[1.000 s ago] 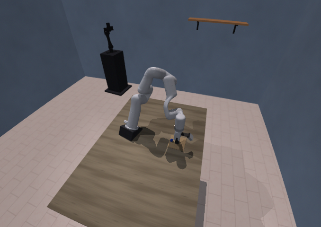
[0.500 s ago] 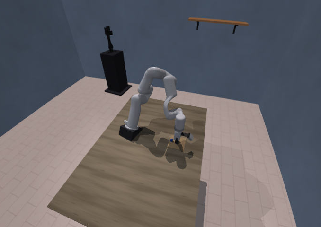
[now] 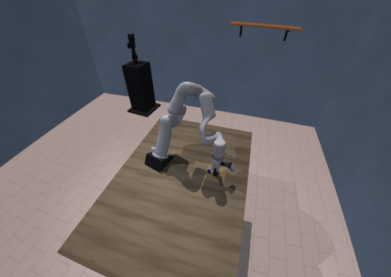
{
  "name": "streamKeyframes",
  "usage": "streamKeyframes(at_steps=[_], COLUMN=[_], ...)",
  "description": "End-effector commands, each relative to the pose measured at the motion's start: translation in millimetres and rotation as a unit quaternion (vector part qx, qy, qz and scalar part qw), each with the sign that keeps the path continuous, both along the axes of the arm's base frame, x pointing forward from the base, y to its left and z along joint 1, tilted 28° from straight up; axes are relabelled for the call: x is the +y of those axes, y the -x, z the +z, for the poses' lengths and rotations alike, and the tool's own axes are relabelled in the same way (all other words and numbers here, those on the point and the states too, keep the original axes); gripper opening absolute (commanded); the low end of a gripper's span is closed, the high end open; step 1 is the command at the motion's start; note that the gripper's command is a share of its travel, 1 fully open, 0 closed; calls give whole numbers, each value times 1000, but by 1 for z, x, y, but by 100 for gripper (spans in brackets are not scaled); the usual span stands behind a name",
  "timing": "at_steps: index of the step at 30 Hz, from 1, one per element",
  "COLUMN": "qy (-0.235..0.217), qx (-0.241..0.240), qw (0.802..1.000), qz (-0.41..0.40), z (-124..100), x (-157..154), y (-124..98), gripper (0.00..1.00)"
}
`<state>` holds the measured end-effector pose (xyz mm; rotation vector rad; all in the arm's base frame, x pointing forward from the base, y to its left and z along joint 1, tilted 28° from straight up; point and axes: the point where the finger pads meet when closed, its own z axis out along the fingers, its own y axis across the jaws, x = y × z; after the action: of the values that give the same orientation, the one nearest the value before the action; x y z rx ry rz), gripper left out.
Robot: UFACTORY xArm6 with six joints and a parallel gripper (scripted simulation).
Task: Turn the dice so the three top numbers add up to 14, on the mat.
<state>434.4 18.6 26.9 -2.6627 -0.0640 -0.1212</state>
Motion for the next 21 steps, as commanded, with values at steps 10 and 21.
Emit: streamKeyframes(at_steps=[10,21], qy=[0,0], qx=[-2,-2], qw=[1000,1000], qz=[0,0], z=[4,42], x=[-2,-22], y=[-1,2], gripper=[36,36])
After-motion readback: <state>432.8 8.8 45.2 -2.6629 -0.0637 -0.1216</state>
